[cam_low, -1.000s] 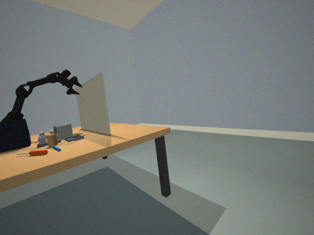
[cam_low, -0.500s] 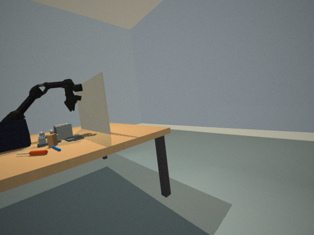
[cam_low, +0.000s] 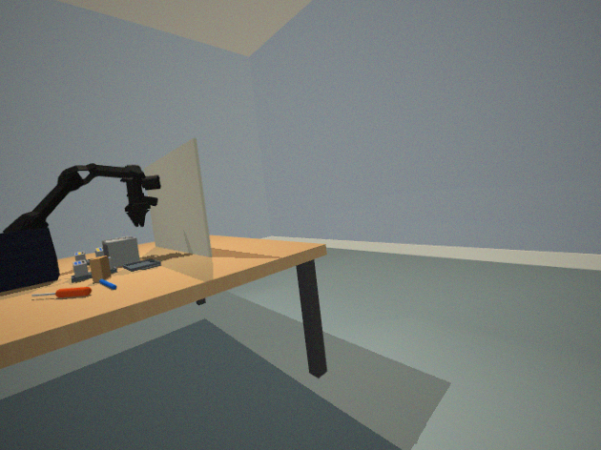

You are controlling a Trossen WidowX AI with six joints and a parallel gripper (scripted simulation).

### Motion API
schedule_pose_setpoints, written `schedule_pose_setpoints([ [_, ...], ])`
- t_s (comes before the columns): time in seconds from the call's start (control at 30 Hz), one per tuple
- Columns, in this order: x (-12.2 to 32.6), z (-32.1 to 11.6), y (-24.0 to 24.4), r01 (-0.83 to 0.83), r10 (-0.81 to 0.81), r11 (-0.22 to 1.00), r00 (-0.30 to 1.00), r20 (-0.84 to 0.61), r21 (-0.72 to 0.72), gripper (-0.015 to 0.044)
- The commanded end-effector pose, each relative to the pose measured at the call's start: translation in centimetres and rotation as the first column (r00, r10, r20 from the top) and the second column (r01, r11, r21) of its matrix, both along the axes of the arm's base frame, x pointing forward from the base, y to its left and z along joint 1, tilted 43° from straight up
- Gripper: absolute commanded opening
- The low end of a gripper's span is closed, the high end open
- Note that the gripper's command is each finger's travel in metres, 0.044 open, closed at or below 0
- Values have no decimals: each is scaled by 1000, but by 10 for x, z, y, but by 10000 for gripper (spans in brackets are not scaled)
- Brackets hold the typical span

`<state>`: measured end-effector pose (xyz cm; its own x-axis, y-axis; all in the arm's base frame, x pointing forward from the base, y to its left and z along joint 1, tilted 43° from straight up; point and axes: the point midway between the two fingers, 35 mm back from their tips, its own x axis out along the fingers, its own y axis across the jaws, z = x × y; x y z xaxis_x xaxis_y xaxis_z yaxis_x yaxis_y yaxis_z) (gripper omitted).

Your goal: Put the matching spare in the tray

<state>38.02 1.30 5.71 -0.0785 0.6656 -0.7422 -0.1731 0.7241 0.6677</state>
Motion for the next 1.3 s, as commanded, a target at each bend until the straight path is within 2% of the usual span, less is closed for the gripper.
schedule_pose_setpoints([
  [0.0, 0, 1, 0, 9, -9, 1000, 1000, 4, 5, 440],
  [0.27, 0, 3, 1, 1, -1, 1000, 1000, 13, 3, 440],
  [0.47, -28, 61, 57, -274, 279, 960, 918, 281, -60, 440],
  [0.63, -76, 108, 108, -525, 519, 839, 696, 497, -141, 440],
  [0.77, -128, 140, 141, -690, 646, 684, 421, 637, -238, 440],
  [0.87, -168, 157, 156, -765, 678, 558, 197, 708, -321, 440],
  [0.93, -178, 160, 159, -778, 679, 528, 144, 720, -342, 440],
  [1.03, -178, 160, 159, -778, 679, 528, 144, 720, -342, 440],
  [1.2, -176, 137, 178, -777, 679, 528, 143, 721, -343, 309],
  [1.27, -176, 130, 185, -777, 678, 528, 143, 721, -342, 300],
])
